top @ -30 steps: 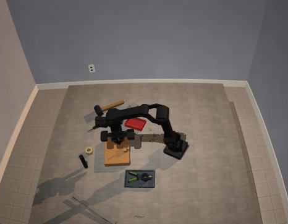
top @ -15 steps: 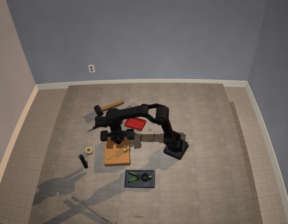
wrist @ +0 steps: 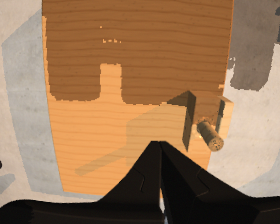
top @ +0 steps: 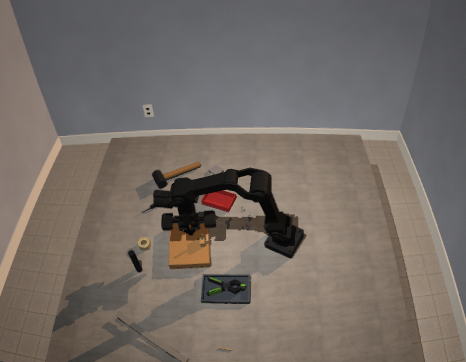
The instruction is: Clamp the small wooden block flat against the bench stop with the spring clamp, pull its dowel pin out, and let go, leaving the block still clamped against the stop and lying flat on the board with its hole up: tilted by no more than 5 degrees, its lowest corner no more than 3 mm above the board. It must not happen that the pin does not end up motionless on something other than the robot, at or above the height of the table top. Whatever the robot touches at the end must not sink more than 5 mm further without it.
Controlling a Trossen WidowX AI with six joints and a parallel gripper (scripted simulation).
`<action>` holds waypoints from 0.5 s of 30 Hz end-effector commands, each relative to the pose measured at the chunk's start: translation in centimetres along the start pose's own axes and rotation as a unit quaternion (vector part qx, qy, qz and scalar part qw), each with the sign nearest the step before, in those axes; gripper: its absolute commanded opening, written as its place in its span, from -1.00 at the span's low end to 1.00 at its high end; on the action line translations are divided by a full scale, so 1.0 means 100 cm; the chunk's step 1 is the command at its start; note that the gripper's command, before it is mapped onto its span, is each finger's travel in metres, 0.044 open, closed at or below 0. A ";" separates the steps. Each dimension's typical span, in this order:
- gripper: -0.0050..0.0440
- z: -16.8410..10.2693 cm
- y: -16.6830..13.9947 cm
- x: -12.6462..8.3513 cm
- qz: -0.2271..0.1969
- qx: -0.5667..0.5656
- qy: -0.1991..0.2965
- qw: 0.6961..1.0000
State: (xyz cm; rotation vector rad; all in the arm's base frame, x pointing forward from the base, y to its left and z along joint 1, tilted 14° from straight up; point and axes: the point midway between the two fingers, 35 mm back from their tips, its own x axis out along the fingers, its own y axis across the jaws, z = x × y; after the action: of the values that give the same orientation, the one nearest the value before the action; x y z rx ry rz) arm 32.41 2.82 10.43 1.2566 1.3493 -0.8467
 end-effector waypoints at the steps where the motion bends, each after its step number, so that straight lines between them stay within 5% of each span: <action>1: -0.80 0.000 -0.003 0.011 -0.009 0.004 0.002 1.000; 15: -0.80 0.000 -0.003 0.031 -0.009 0.004 0.002 1.000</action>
State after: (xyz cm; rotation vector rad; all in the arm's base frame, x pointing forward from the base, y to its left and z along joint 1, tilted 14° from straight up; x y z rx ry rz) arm 32.63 3.32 8.30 1.2569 1.3517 -0.8461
